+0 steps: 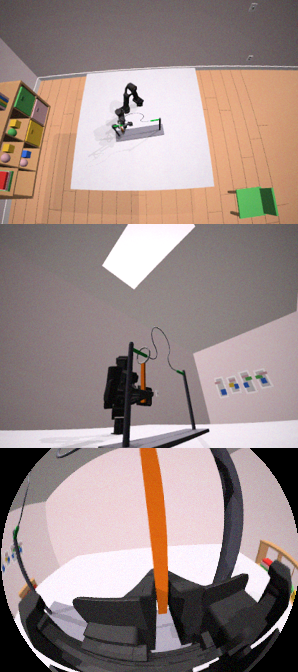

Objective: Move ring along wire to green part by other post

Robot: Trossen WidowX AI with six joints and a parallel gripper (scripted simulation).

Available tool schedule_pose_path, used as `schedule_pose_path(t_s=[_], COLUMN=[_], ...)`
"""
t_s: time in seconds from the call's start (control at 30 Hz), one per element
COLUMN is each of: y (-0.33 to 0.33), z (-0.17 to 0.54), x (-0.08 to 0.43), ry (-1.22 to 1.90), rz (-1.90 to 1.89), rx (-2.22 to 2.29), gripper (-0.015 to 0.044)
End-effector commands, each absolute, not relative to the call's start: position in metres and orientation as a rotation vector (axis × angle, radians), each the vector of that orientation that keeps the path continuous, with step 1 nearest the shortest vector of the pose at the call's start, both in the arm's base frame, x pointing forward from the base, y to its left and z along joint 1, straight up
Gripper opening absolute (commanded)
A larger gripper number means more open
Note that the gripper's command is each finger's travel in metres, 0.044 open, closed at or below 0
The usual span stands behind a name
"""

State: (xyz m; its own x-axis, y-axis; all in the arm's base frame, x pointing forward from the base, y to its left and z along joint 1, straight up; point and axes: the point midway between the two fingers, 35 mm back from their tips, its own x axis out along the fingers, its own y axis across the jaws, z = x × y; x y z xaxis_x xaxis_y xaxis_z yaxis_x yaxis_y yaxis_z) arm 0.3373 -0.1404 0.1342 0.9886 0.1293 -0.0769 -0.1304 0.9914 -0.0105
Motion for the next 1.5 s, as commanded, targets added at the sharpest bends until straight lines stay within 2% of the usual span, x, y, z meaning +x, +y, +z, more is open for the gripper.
schedule_pose_path(t_s=[0.0, 1.47], y=[-0.14, -0.112], z=[0.138, 0.137], x=[0.337, 0.334], ry=[0.072, 0.07], rz=[0.137, 0.148], rx=[-0.022, -0.011], gripper=[-0.015, -0.015])
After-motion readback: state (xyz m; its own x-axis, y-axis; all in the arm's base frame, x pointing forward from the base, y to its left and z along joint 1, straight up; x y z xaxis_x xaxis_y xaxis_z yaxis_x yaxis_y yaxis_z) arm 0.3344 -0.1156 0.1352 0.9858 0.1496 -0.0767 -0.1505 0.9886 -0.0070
